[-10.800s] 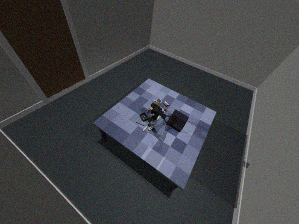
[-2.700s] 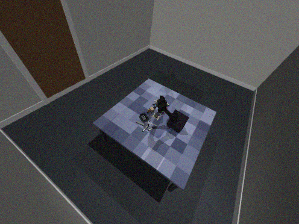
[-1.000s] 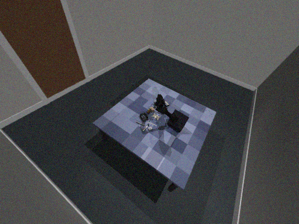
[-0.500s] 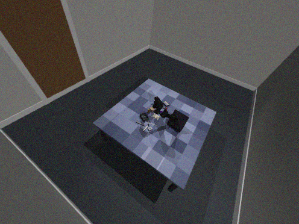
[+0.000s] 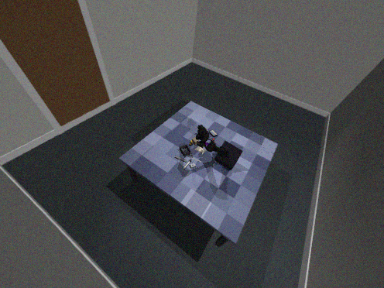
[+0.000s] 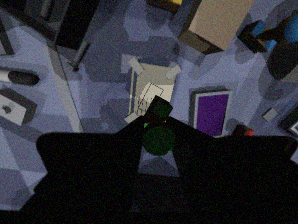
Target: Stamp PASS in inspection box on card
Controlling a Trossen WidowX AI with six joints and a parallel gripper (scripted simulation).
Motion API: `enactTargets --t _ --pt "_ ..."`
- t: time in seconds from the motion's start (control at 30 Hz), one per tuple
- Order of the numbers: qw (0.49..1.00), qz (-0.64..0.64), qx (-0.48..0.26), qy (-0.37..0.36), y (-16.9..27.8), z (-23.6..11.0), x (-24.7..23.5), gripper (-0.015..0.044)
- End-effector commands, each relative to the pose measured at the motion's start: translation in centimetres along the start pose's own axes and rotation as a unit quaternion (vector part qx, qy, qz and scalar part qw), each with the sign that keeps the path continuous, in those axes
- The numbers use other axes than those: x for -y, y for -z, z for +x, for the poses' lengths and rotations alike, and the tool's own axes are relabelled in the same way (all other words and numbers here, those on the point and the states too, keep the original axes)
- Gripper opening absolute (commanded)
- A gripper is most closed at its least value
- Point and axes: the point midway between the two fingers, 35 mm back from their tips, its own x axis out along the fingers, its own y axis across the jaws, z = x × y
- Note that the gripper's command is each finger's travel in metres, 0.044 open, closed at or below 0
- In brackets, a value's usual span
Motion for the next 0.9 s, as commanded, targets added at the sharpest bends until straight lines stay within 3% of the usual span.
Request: enactTargets --t 0.0,0.87 --pt "1.000 0.002 0.001 -0.002 0.0 0.3 -0.1 0.0000" --pt "1.000 0.002 0.003 -0.001 -0.1 2.1 0.0 0.0000"
